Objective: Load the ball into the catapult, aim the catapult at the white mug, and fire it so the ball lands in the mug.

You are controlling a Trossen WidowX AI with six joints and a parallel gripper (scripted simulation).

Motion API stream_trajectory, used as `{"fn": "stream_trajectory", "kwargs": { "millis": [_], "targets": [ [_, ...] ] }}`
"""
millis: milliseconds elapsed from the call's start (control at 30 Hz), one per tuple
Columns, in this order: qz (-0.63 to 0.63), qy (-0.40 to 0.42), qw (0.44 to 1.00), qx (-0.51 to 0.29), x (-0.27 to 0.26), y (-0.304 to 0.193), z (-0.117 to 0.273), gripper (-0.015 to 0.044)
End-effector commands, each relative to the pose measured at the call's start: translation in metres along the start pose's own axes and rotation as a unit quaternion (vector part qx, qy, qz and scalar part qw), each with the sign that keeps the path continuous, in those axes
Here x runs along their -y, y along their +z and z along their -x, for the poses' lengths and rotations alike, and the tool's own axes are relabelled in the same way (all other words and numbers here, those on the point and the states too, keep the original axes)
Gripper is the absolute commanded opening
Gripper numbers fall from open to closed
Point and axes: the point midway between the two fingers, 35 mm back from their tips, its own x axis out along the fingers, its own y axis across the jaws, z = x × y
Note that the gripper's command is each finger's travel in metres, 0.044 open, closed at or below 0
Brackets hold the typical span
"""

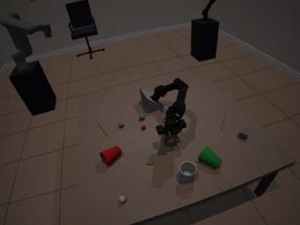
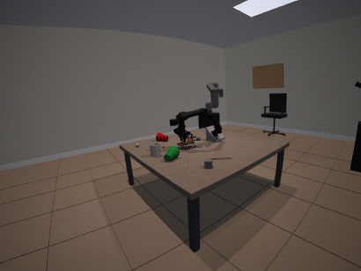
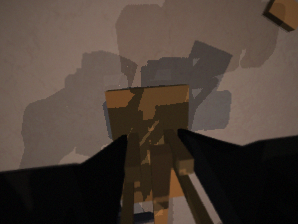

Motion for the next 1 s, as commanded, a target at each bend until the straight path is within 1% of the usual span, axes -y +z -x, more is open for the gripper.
{"fn": "stream_trajectory", "kwargs": {
  "millis": [0,967],
  "targets": [
    [0.01,-0.003,1.0,0.01,0.002,0.007,0.008,0.0],
    [0.01,-0.002,1.0,0.01,0.002,0.008,-0.037,0.0]
  ]
}}
